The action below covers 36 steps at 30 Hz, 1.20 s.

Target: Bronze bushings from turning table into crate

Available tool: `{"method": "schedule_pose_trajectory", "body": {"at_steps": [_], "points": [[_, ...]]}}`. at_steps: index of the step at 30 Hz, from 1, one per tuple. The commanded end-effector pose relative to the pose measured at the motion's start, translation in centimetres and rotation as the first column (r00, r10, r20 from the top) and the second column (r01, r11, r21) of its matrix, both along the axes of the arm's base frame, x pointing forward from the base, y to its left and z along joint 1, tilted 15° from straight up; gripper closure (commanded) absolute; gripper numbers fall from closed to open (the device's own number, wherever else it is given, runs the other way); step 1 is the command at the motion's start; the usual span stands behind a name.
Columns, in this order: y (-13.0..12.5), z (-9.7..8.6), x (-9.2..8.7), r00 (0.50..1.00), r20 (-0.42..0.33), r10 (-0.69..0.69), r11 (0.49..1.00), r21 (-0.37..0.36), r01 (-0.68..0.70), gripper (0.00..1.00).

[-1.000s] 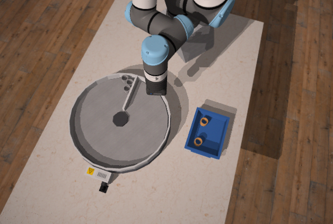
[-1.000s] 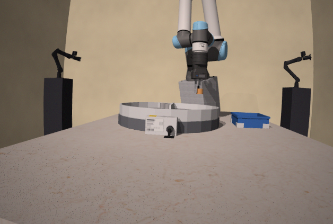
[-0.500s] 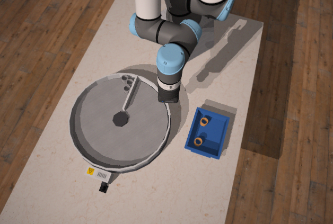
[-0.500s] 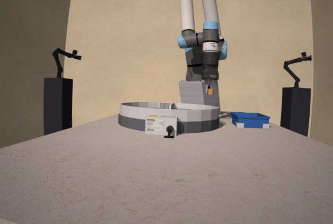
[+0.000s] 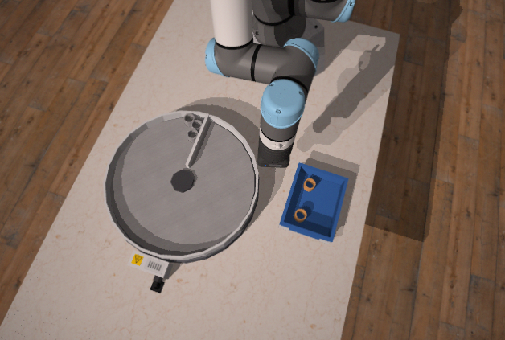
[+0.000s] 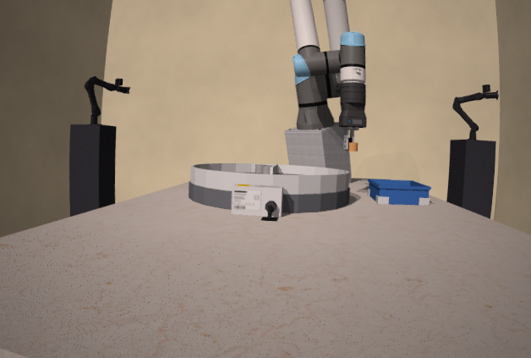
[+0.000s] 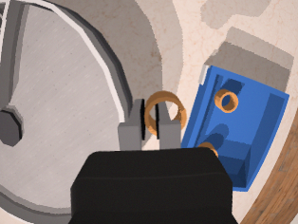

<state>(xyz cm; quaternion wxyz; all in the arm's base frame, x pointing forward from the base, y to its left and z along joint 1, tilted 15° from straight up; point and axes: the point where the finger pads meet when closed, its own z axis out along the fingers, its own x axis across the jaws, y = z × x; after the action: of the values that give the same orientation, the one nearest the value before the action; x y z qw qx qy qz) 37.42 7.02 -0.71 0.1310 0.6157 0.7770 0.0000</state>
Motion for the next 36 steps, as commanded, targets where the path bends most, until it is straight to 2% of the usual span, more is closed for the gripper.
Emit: {"method": "schedule_pose_trajectory", "body": {"at_steps": [1, 4, 9, 21, 26, 36], "points": [[0.3, 0.0, 0.2, 1.0, -0.001, -0.003, 1.0, -0.003, 0.003, 1.0], [0.3, 0.0, 0.2, 1.0, -0.001, -0.003, 1.0, -0.003, 0.003, 1.0], [5.3, -0.5, 2.0, 1.0, 0.0, -0.001, 1.0, -0.002, 0.001, 1.0], [5.3, -0.5, 2.0, 1.0, 0.0, -0.001, 1.0, -0.002, 0.001, 1.0], [10.4, -0.9, 3.8, 1.0, 0.0, 0.0, 1.0, -0.001, 0.0, 1.0], [10.4, -0.9, 3.8, 1.0, 0.0, 0.0, 1.0, -0.001, 0.0, 1.0]]}}
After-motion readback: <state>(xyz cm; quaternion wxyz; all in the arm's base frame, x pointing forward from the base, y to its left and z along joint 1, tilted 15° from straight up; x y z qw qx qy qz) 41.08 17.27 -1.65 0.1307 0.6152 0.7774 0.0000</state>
